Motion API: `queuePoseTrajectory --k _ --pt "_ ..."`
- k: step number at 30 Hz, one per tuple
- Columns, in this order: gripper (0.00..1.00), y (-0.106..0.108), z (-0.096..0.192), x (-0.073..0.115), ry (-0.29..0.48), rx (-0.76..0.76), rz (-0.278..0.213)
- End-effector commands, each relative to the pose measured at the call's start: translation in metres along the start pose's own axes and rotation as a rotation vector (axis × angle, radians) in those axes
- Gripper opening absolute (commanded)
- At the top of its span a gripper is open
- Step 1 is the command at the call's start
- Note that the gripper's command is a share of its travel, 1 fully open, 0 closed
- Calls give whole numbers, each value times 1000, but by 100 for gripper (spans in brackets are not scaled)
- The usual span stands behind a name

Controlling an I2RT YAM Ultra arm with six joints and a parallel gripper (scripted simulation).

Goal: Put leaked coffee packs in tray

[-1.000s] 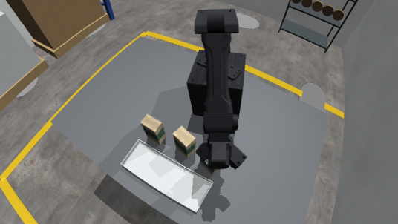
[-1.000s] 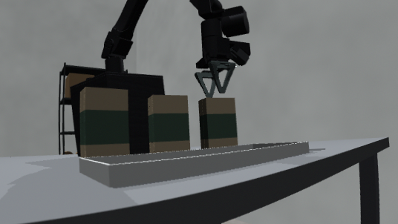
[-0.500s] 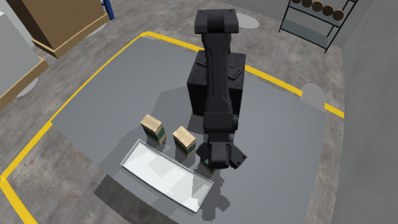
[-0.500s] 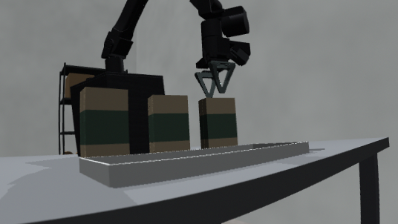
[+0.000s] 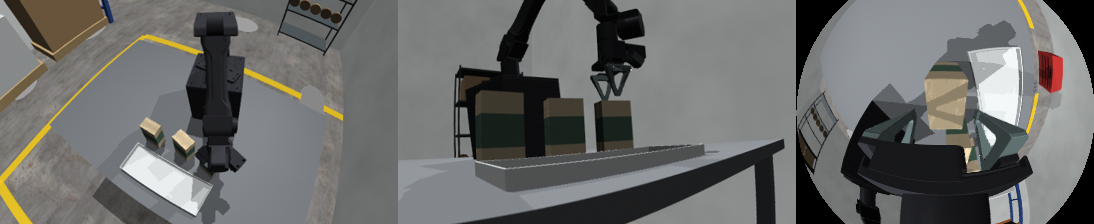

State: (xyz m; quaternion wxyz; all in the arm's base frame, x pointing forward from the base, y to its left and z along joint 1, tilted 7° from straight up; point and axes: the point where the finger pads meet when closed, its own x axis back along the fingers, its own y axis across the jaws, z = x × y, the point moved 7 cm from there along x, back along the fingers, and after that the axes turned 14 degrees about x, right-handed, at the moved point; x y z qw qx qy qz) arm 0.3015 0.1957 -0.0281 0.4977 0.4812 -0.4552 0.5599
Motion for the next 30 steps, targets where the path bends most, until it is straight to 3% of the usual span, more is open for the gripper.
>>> queuePoseTrajectory --k 1,9,12,13,15,22,24,29,30 --pt "79 -13 -10 17 -39 2 56" --pt "79 -12 -7 -3 -26 1 33" --pt "79 -13 -7 -2 -30 -2 40" --pt "79 -18 -7 6 -44 -9 64" --pt "79 -11 -4 -13 -22 -5 27" --pt "79 0 1 -36 -6 1 -2" --pt "79 -9 -3 -31 -23 -4 29" --pt "79 -5 -4 -41 -15 5 15" --pt "79 -11 -5 -30 -32 -3 46"
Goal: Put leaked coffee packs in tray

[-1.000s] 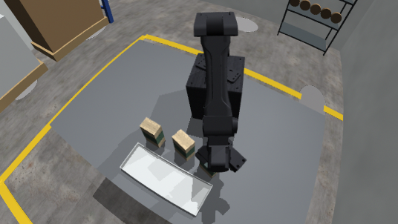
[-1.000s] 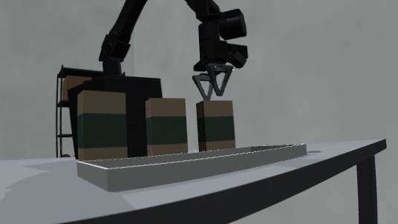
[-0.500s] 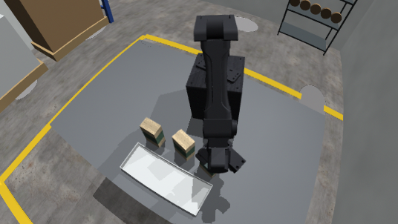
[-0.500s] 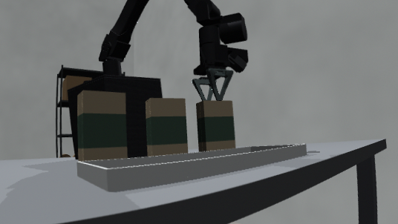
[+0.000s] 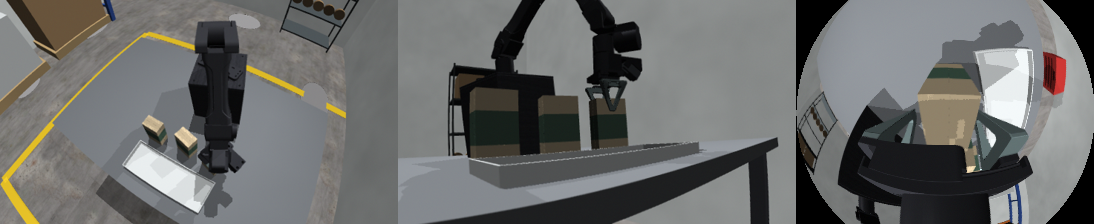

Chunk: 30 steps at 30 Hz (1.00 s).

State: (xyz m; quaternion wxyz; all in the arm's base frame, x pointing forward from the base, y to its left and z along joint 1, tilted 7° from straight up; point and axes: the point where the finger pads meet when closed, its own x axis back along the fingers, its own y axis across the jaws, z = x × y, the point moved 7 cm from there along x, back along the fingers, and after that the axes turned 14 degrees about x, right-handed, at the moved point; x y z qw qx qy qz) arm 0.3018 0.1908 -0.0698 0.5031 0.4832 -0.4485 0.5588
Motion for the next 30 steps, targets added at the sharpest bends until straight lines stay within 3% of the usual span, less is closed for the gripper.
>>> queuePoseTrajectory --k 1,4,7,30 --pt "79 -12 -4 9 -37 -6 55" --pt "79 -8 -3 -3 -24 -4 31" --pt "79 -14 -4 8 -40 -10 61" --pt "79 -13 -5 9 -41 -7 62"
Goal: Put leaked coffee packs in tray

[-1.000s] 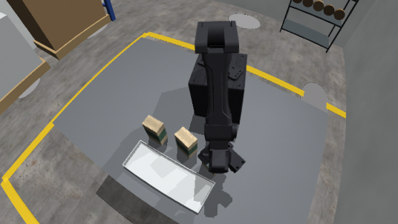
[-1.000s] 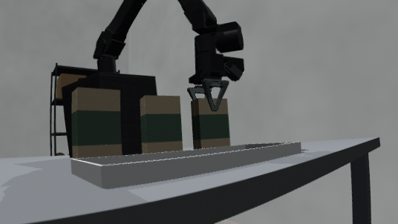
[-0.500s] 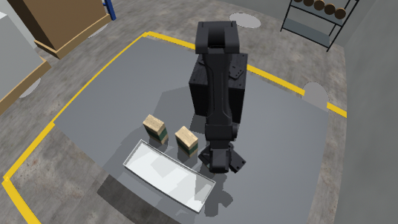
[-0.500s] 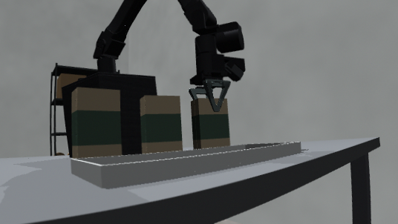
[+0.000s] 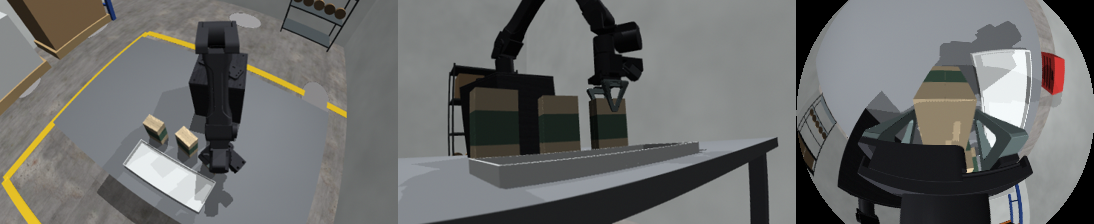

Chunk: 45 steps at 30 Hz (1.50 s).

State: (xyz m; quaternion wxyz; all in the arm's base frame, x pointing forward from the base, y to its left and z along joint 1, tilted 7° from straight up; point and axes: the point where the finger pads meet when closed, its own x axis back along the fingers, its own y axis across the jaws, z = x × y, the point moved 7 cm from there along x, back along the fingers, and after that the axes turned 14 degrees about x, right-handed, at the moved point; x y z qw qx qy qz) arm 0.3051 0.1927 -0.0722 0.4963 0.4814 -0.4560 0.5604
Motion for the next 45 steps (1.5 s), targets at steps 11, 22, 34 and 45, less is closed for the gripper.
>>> queuePoseTrajectory --k 11,22,34,45 --pt "79 -10 -3 11 -31 -5 44" --pt "26 -10 -3 11 -30 -5 44" --pt "26 -10 -3 11 -30 -5 44" --pt "26 -10 -3 11 -30 -5 44"
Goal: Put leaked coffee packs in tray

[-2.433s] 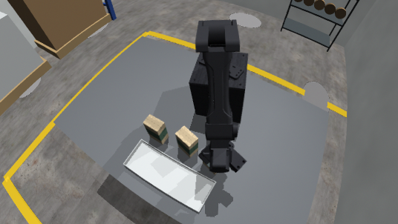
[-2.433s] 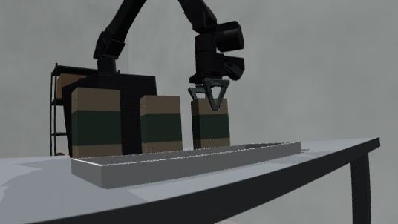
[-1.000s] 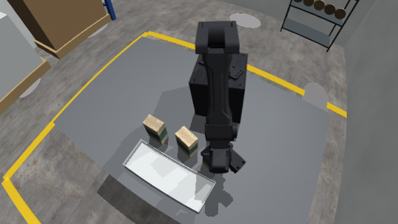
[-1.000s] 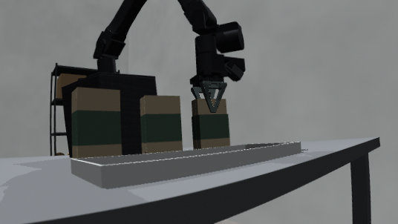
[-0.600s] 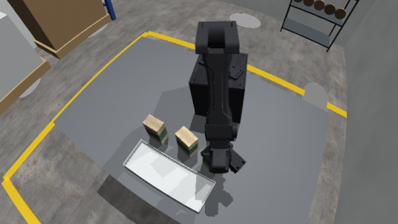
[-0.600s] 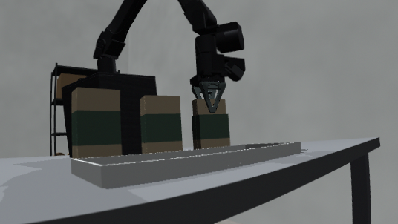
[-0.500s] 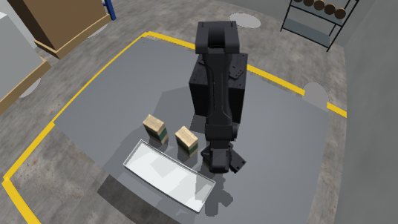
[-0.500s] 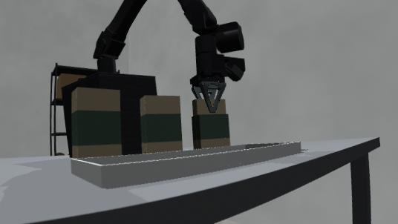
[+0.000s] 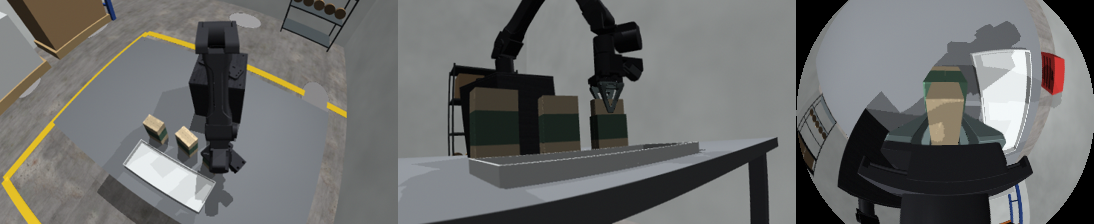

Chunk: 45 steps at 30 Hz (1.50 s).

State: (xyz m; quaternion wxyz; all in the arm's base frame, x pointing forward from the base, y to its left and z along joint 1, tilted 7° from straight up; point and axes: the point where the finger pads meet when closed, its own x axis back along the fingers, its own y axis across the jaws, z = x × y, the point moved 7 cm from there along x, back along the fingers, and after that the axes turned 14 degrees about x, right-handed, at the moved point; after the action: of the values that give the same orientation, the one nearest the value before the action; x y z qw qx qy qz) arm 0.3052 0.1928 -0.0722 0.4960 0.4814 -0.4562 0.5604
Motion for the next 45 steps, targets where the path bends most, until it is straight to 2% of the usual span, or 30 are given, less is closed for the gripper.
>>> queuePoseTrajectory --k 1,22,24,26,39,45 --pt "26 -10 -3 11 -30 -5 44" --pt "26 -9 -4 12 -30 -5 44" --pt "26 -5 -2 14 -17 0 21" --pt "26 -5 -2 14 -17 0 21" --pt "26 -8 -8 59 -29 0 40" --pt "26 -8 -7 68 -30 0 40"
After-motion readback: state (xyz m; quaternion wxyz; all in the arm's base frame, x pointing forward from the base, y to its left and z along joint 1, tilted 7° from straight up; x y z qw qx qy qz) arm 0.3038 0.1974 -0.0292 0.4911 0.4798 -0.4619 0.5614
